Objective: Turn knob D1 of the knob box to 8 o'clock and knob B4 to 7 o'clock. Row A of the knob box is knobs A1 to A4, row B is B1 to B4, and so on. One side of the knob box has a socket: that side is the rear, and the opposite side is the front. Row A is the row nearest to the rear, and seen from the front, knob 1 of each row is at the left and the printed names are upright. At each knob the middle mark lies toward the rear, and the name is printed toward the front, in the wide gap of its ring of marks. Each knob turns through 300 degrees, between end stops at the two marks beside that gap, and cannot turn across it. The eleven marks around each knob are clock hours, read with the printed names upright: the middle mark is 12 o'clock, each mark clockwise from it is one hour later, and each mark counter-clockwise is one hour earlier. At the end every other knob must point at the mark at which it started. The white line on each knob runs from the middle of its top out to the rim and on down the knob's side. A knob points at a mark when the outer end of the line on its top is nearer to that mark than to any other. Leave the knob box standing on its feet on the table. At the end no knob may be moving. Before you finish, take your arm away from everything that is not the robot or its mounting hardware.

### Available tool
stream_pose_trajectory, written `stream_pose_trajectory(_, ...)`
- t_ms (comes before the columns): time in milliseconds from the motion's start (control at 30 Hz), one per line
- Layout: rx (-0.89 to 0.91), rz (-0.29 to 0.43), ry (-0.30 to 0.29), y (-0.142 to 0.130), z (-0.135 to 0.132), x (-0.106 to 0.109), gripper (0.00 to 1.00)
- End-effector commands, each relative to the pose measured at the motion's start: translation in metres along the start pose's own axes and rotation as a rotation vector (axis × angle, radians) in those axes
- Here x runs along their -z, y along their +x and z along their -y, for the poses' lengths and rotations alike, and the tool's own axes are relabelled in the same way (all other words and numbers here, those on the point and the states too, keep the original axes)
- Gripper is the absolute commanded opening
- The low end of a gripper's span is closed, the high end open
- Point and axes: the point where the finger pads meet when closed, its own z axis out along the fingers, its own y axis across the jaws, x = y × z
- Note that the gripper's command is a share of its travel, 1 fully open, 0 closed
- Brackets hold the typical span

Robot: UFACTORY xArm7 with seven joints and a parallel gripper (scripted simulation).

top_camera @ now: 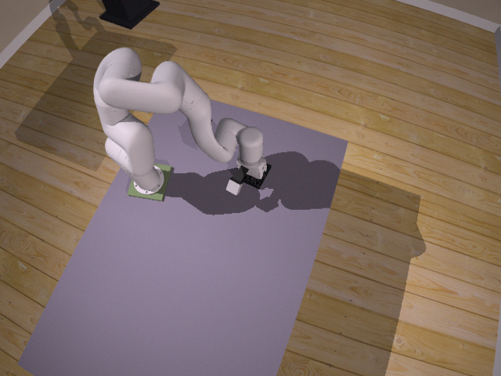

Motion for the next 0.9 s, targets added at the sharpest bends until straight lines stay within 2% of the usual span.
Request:
stream_pose_trajectory(0, 0.024, 0.002, 0.003, -0.0007, 0.0012, 0.0011, 0.08)
stream_pose_trajectory(467, 0.183, 0.002, 0.003, -0.0007, 0.0012, 0.0011, 0.08)
stream_pose_trajectory(867, 0.435, 0.002, 0.003, -0.0007, 0.0012, 0.0011, 0.08)
